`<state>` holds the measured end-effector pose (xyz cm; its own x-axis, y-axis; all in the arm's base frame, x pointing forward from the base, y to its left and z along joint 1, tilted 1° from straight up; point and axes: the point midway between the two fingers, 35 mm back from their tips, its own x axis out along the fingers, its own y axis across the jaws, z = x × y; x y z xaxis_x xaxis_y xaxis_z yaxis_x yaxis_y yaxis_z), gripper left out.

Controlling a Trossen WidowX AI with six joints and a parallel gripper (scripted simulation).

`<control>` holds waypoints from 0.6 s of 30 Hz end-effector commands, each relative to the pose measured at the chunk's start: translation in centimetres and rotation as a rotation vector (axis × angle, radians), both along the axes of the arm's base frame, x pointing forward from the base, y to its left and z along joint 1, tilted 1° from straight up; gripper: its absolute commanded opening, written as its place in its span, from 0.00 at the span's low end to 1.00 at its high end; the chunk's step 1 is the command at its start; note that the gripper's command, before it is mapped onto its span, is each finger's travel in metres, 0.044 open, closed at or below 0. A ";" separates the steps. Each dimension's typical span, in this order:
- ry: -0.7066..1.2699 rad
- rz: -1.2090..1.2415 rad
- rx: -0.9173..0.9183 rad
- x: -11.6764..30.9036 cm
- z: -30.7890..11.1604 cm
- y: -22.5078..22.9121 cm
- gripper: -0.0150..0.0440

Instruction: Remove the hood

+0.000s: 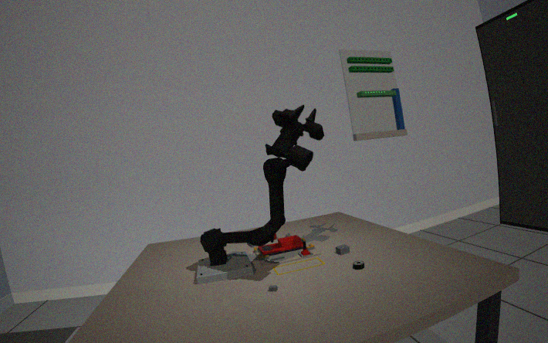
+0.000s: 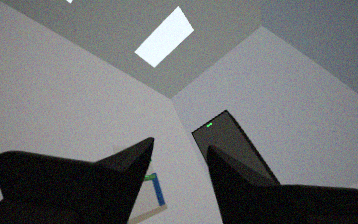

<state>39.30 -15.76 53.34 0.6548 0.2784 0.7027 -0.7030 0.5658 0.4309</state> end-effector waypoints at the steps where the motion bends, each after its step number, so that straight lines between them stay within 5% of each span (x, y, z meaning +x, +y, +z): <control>1: -0.004 -0.004 -0.001 -0.1 0.1 0.0 0.67; 8: -0.166 -0.102 -0.027 -6.7 5.2 -0.1 0.98; 18: -0.410 -0.154 -0.138 -19.3 11.6 2.8 1.00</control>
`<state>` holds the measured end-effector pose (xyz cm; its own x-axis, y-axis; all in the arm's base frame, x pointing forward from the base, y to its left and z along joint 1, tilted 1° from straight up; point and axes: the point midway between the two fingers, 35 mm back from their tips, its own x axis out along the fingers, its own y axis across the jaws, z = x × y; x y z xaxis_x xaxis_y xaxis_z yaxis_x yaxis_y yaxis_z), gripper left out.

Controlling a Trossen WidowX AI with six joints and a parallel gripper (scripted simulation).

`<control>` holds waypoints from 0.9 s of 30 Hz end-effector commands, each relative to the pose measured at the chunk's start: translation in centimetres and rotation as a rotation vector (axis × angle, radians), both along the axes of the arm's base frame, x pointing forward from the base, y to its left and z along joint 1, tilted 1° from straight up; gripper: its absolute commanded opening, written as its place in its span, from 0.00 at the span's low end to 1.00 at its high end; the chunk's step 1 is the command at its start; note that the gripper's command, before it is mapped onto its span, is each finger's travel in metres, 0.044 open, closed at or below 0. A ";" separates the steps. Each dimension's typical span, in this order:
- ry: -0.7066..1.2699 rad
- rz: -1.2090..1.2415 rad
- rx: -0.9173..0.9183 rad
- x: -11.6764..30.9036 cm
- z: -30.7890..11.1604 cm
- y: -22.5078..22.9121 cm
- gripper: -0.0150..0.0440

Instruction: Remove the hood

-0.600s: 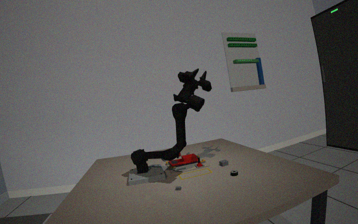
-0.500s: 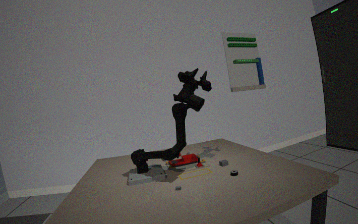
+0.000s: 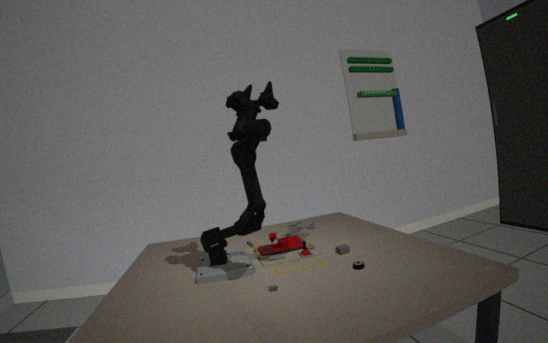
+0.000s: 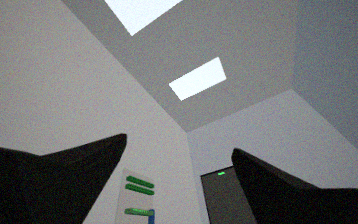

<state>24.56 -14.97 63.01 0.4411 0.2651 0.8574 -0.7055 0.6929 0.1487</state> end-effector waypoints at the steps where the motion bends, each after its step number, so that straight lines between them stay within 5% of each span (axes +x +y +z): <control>1: -0.107 -0.020 -0.076 -5.8 2.3 2.7 1.00; 14: -0.301 -0.041 -0.417 -18.5 4.4 16.1 1.00; 27: -0.252 -0.051 -0.849 -20.3 -1.1 32.0 1.00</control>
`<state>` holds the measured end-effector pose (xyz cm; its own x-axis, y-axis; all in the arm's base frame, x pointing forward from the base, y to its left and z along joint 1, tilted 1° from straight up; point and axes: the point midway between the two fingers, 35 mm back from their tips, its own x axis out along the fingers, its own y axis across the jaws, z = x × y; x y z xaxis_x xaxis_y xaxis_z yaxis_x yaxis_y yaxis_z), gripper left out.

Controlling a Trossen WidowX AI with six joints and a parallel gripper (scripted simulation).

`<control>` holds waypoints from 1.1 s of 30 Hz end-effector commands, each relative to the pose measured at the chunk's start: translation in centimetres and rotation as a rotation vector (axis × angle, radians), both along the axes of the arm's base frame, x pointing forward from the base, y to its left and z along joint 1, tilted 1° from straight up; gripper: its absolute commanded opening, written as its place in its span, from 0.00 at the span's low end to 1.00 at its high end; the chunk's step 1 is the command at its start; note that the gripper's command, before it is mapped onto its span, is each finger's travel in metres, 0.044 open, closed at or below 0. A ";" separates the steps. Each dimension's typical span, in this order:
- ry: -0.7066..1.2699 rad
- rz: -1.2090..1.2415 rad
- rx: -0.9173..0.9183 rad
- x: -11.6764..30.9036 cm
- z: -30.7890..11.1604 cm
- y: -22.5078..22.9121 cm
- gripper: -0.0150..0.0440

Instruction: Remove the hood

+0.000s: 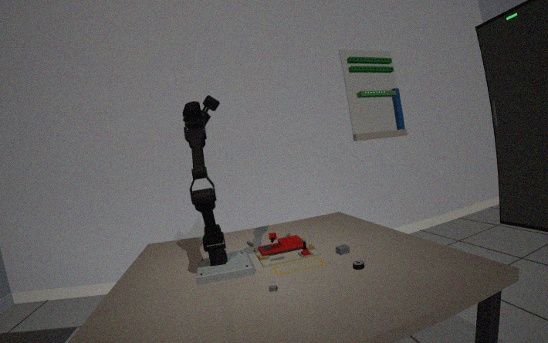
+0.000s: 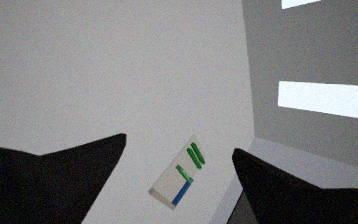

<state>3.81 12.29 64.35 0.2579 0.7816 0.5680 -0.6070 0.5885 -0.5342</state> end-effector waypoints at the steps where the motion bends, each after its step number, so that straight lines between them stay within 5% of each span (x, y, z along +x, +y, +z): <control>1: 0.048 -0.032 -0.164 0.8 -3.2 5.9 1.00; 18: 0.517 -0.258 -0.628 12.8 -19.1 18.2 1.00; 33: 1.270 -0.553 -0.879 24.5 -37.7 15.1 1.00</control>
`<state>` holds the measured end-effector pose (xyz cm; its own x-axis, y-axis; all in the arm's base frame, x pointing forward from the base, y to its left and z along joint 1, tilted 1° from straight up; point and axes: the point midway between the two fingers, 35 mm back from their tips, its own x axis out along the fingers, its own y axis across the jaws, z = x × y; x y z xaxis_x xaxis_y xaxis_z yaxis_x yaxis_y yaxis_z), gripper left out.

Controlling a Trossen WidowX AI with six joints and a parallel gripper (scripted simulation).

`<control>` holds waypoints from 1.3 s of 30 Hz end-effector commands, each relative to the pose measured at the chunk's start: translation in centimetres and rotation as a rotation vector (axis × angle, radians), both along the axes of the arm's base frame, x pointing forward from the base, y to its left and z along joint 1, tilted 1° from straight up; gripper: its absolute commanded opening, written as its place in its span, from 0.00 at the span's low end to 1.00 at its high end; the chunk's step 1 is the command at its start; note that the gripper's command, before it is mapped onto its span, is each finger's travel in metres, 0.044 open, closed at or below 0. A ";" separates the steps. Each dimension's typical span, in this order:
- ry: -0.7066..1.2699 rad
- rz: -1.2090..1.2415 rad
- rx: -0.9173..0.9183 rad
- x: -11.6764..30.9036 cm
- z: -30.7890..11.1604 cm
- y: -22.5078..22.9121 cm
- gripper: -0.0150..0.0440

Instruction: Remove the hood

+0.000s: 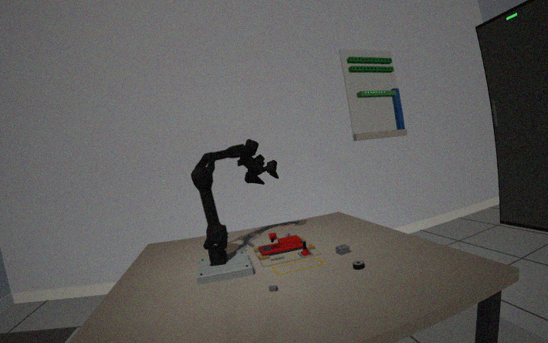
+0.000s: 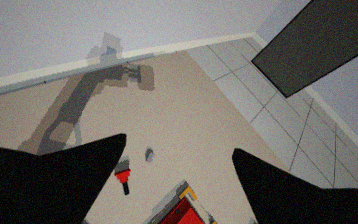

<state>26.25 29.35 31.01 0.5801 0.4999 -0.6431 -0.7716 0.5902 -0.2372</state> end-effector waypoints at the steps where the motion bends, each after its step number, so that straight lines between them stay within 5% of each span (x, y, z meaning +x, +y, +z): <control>1: 0.202 -0.164 -0.071 2.6 -5.5 -2.6 1.00; 15: 0.852 -0.801 -0.231 5.3 -19.6 -14.5 1.00; 39: 0.859 -0.810 -0.233 5.6 -20.8 -14.9 1.00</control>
<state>31.96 14.51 10.73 0.0184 0.0090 -0.9998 -0.1591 0.9872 0.0060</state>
